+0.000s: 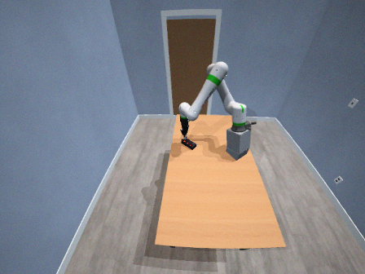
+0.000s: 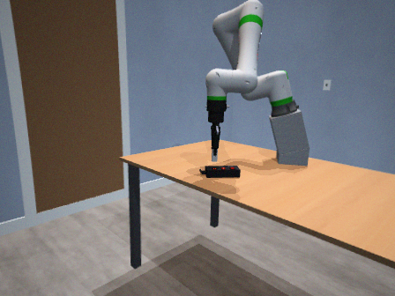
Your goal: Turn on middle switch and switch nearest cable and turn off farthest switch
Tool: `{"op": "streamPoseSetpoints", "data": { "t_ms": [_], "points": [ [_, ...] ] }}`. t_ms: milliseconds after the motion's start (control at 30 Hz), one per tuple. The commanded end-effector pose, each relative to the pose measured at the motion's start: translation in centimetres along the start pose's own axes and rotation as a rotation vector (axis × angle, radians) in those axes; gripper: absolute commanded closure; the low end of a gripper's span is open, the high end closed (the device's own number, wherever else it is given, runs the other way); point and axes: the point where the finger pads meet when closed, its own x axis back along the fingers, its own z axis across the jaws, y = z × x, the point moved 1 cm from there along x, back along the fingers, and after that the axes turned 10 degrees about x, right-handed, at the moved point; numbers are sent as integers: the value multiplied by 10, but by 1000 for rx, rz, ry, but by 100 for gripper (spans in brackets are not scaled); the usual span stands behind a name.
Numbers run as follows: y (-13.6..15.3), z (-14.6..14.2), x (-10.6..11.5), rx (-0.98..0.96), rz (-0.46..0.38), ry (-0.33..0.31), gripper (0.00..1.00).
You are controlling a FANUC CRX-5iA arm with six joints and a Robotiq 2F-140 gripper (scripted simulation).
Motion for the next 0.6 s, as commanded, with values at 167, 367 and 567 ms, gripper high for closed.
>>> {"op": "streamPoseSetpoints", "data": {
  "t_ms": [167, 367, 567],
  "points": [
    [0, 0, 4, 0, 0, 0, 100],
    [0, 0, 4, 0, 0, 0, 100],
    [0, 0, 4, 0, 0, 0, 100]
  ]
}}
